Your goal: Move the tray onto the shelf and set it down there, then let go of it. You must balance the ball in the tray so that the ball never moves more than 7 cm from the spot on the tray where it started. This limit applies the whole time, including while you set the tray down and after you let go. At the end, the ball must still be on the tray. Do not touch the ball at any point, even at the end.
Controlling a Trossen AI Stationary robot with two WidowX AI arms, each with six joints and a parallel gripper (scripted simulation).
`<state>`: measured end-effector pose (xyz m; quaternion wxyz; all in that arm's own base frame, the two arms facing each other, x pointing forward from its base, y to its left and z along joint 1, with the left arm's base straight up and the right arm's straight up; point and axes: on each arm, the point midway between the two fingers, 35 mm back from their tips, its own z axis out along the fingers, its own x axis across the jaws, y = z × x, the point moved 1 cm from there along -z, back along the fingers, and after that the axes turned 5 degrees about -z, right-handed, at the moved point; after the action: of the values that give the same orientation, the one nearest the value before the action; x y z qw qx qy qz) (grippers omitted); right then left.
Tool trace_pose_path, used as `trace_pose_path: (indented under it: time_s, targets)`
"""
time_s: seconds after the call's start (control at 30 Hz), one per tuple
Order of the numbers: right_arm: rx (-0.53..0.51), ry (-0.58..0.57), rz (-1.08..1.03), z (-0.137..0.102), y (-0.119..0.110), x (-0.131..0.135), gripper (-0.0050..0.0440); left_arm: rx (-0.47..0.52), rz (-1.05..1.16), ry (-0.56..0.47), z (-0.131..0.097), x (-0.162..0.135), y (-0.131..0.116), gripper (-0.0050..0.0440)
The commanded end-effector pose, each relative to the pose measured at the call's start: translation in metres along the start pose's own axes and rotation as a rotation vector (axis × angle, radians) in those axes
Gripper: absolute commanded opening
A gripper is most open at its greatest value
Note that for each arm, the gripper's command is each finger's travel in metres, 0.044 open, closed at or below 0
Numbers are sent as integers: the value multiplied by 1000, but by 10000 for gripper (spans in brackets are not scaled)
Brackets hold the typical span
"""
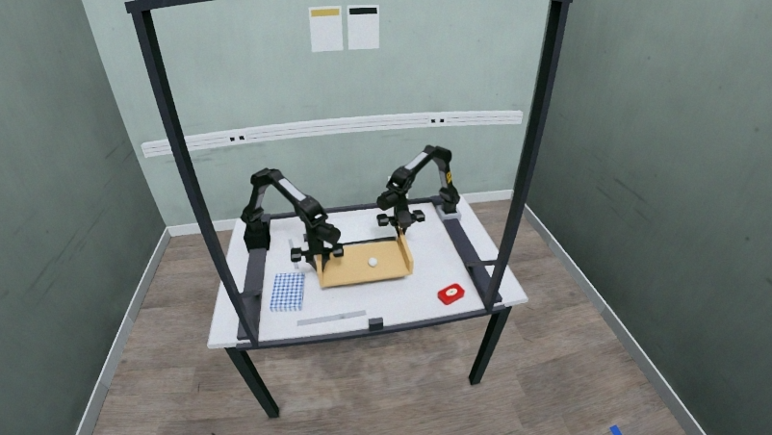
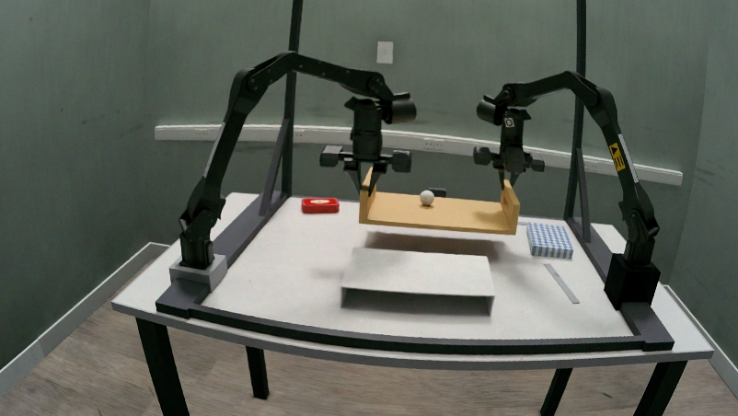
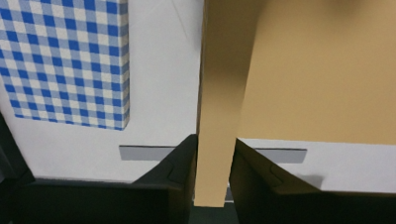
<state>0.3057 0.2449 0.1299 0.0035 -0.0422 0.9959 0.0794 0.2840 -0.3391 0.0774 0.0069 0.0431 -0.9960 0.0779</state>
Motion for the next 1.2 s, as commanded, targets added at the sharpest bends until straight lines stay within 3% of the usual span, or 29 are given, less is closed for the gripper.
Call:
trace_pose_path:
  time_s: [0.0,0.2,0.23,0.43,0.73,0.8,0.83,1.03,1.17]
  targets:
    - [-38,-53,-11,-24,2,-1,73,44,-1,-53,-23,-8,1,74]
    - [-16,-59,-10,-21,-6,1,73,37,-2,-52,-28,-11,4,74]
    - [2,-62,-12,-24,-4,3,73,1,-6,-36,-17,-13,5,74]
    - [-48,-58,-12,-22,-20,4,73,61,-3,-34,-27,-11,21,74]
    - [-26,-68,-13,-31,-25,3,73,44,-2,-63,-32,-17,25,74]
    - [10,-51,-8,-27,-34,9,73,15,-1,-60,-30,-19,32,74]
    - [7,-64,-11,-34,-33,5,73,10,-1,-67,-30,-19,33,74]
    - [-48,-60,-12,-25,-51,11,73,61,-1,-35,-31,-17,52,74]
    - [-37,-54,-13,-31,-55,11,73,40,0,-55,-29,-20,59,74]
